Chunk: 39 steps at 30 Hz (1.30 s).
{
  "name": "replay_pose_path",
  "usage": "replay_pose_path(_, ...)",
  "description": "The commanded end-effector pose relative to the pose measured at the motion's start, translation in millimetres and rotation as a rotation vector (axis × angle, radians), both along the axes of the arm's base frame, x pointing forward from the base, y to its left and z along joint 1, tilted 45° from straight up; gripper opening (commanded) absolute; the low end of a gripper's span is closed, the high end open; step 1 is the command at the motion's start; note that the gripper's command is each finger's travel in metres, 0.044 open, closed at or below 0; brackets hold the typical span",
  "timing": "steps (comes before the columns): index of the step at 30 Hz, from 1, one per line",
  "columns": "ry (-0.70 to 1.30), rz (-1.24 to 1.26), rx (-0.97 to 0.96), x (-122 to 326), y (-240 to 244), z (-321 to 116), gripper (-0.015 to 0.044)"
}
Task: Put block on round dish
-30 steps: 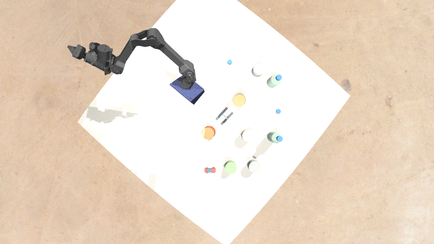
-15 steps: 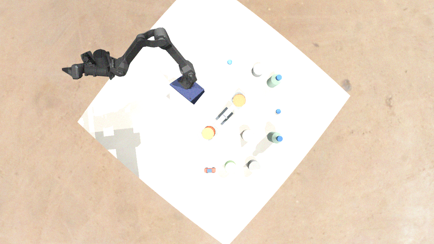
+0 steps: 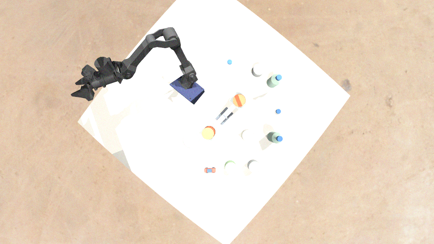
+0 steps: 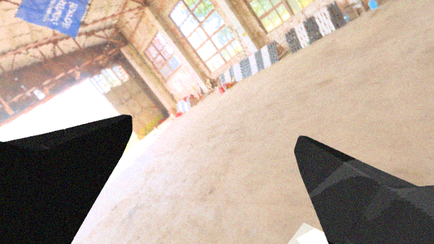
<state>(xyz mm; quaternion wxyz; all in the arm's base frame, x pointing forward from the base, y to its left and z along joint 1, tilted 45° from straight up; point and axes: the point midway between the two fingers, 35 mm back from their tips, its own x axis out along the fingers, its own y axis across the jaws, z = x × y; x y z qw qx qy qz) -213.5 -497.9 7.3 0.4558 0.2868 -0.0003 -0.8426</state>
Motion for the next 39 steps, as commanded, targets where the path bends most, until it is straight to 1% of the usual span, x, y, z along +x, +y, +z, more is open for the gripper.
replay_pose_path(1, -0.001, 0.118, 0.085, 33, 3, -6, 0.044)
replay_pose_path(10, 0.003, 0.389, 0.236, 105, 14, -9, 0.044)
replay_pose_path(19, 0.003, 0.67, 0.366, 174, 41, -9, 0.044)
replay_pose_path(28, -0.006, 0.96, 0.475, 239, 84, -6, 0.044)
replay_pose_path(39, -0.035, 1.323, 0.578, 308, 154, 5, 0.044)
